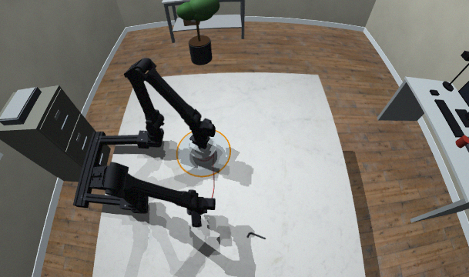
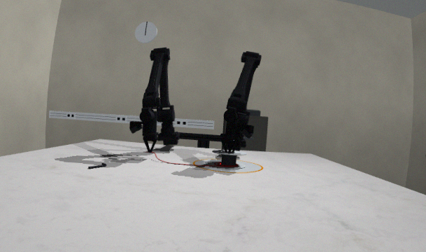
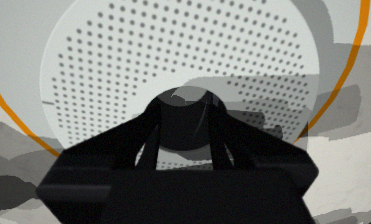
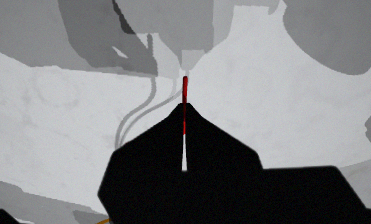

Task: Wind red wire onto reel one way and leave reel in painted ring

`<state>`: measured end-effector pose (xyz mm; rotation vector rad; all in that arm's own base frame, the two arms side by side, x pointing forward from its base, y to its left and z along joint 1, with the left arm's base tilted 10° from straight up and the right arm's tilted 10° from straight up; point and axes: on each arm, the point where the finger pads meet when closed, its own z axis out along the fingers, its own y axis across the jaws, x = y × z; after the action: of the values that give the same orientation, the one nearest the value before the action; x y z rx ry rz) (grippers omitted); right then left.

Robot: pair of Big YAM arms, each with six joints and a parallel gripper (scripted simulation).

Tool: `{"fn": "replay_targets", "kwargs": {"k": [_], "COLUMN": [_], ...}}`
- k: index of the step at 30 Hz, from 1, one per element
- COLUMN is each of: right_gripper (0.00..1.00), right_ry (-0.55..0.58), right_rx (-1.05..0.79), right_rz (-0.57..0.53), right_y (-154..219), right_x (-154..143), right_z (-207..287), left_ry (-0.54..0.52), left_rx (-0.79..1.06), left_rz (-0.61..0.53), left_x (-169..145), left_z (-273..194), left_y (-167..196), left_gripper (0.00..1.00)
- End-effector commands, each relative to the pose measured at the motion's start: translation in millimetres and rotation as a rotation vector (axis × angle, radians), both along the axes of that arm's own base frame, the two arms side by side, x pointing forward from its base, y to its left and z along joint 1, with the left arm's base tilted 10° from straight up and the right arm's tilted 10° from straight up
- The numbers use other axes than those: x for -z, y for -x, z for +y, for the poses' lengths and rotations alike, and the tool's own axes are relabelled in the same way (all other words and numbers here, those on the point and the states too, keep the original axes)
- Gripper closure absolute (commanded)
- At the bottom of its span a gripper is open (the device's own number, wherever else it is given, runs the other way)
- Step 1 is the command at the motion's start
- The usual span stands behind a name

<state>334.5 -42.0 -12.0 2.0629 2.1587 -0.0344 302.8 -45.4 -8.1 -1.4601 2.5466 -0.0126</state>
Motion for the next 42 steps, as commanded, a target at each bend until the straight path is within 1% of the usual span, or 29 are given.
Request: {"fn": "replay_targets", "kwargs": {"k": [1, 2, 3, 9, 12, 15, 17, 19, 21, 23, 34, 36, 37, 42], "right_gripper": [1.0, 1.0, 1.0, 1.0, 1.0, 1.0, 1.0, 1.0, 1.0, 1.0, 1.0, 1.0, 1.0, 1.0], "right_ry": [0.002, 0.002, 0.003, 0.004, 0.004, 0.004, 0.005, 0.005, 0.005, 0.005, 0.005, 0.005, 0.005, 0.005], "right_rx": [0.015, 0.015, 0.009, 0.0, -0.002, -0.004, -0.006, -0.006, -0.007, -0.007, -0.007, -0.007, -0.007, -0.007], "right_rz": [-0.022, -0.022, -0.021, -0.02, -0.02, -0.019, -0.019, -0.019, -0.019, -0.019, -0.019, -0.019, -0.019, -0.019], "right_y": [-8.9, -8.9, -8.7, -6.2, -4.8, -4.5, -4.8, -4.8, -5.1, -5.4, -7.3, -7.3, -7.4, -8.3], "right_x": [-1.3, -1.3, -0.9, 1.3, 2.1, 2.2, 2.0, 2.0, 1.8, 1.5, 0.2, 0.2, 0.1, -0.5], "right_z": [3.4, 3.4, 4.9, 6.5, 6.3, 6.1, 5.9, 5.9, 5.7, 5.5, 4.5, 4.5, 4.4, 4.0], "left_ry": [0.031, 0.031, 0.051, 0.082, 0.082, 0.078, 0.063, 0.063, 0.036, 0.002, -0.122, -0.122, -0.145, -0.189], "left_rx": [-0.293, -0.293, -0.432, -0.756, -0.756, -0.726, -0.633, -0.633, -0.456, -0.231, 0.369, 0.369, 0.51, 0.778], "left_rz": [-0.015, -0.015, -0.02, -0.022, -0.022, -0.018, -0.007, -0.007, 0.014, 0.039, 0.09, 0.09, 0.107, 0.14], "left_x": [8.9, 8.9, 8.9, 8.9, 8.9, 8.9, 8.9, 8.9, 8.9, 8.9, 8.9, 8.9, 8.9, 8.9], "left_z": [4.5, 4.5, 4.5, 4.5, 4.5, 4.5, 4.5, 4.5, 4.5, 4.5, 4.5, 4.5, 4.5, 4.5], "left_y": [5.5, 5.5, 5.5, 5.5, 5.5, 5.5, 5.5, 5.5, 5.5, 5.5, 5.5, 5.5, 5.5, 5.5], "left_gripper": [0.65, 0.65, 0.69, 0.9, 1.0, 1.0, 1.0, 1.0, 1.0, 1.0, 1.0, 1.0, 1.0, 1.0]}}
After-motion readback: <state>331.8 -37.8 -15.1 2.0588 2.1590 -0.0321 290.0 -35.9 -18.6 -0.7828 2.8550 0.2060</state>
